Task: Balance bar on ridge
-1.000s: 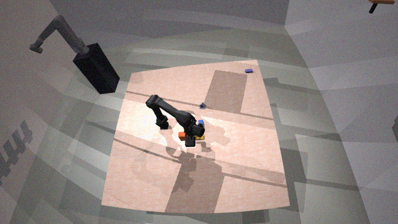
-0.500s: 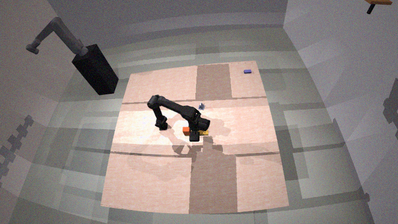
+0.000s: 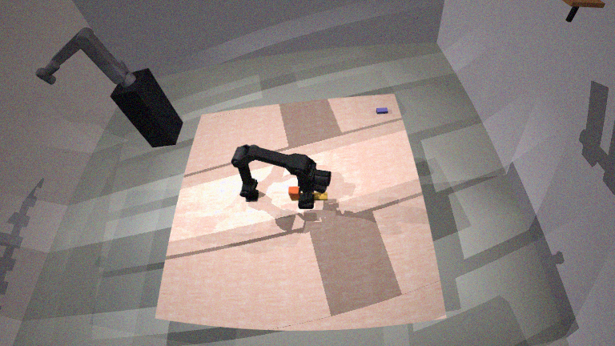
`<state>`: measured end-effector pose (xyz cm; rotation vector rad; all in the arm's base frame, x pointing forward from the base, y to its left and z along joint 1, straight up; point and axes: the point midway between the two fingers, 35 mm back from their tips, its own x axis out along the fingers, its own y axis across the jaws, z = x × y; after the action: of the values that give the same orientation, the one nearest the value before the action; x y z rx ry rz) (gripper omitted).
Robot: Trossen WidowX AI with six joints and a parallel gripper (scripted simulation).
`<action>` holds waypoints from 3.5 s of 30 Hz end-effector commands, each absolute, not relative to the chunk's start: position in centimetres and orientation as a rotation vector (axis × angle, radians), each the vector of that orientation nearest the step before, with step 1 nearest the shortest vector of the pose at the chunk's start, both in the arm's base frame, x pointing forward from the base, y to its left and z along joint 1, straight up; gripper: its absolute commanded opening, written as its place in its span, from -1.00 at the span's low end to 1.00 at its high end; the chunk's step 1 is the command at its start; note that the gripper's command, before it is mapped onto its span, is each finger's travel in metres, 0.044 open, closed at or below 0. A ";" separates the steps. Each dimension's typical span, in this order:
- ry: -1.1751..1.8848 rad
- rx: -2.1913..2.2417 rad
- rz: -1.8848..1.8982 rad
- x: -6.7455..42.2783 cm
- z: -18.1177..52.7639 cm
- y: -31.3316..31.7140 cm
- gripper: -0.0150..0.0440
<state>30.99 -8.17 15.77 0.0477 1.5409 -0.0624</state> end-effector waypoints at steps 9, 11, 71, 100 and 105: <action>1.534 0.079 -0.083 32.8 16.0 -4.0 -0.49; 1.534 0.084 -0.086 33.0 16.0 -3.4 -0.49; 1.531 0.185 -0.155 33.5 15.0 15.0 -0.49; 1.531 0.185 -0.155 33.5 11.7 14.8 -0.49; 1.531 0.185 -0.155 33.5 11.7 14.8 -0.49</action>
<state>33.50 14.78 11.66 0.1791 1.5310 -0.1563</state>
